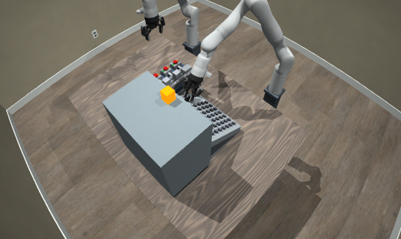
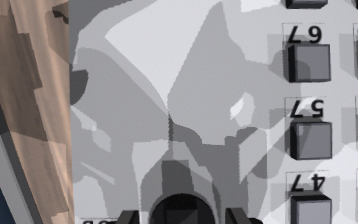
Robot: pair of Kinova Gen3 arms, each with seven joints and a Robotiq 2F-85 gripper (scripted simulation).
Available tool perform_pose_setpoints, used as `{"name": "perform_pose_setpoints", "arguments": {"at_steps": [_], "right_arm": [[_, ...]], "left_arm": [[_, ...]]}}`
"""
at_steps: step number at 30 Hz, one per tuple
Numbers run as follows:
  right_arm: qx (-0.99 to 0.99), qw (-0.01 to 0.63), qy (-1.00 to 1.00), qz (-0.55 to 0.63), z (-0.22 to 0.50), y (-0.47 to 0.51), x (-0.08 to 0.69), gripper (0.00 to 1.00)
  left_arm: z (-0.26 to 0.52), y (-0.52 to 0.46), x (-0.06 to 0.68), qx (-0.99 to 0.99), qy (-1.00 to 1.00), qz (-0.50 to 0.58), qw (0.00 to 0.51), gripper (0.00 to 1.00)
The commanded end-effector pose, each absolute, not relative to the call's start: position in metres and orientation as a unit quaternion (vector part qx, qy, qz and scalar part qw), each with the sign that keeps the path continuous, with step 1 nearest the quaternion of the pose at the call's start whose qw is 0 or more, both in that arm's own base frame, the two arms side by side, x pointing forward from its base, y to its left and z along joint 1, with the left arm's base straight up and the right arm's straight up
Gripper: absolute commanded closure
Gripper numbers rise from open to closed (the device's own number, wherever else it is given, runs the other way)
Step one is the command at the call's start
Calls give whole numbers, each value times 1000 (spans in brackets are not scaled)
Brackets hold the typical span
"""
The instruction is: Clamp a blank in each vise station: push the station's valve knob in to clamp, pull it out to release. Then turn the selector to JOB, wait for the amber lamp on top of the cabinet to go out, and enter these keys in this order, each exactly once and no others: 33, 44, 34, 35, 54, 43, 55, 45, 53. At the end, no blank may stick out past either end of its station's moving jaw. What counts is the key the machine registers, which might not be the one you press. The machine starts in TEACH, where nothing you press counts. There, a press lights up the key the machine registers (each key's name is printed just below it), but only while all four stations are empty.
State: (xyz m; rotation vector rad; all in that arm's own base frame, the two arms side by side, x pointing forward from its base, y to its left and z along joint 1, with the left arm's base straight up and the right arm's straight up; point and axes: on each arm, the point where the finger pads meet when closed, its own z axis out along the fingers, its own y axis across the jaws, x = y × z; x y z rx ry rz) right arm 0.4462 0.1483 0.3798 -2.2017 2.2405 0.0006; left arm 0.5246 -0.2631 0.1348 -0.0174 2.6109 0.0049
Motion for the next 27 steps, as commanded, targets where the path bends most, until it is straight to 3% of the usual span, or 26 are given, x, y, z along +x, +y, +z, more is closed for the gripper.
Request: {"name": "perform_pose_setpoints", "arguments": {"at_steps": [1, 27], "right_arm": [[-701, 1, 713, 0, 380, 148, 446, 2], [-701, 1, 713, 0, 380, 148, 446, 2]], "left_arm": [[136, -263, 525, -7, 965, 1, 263, 903], [136, -263, 525, 19, 965, 8, 263, 903]]}}
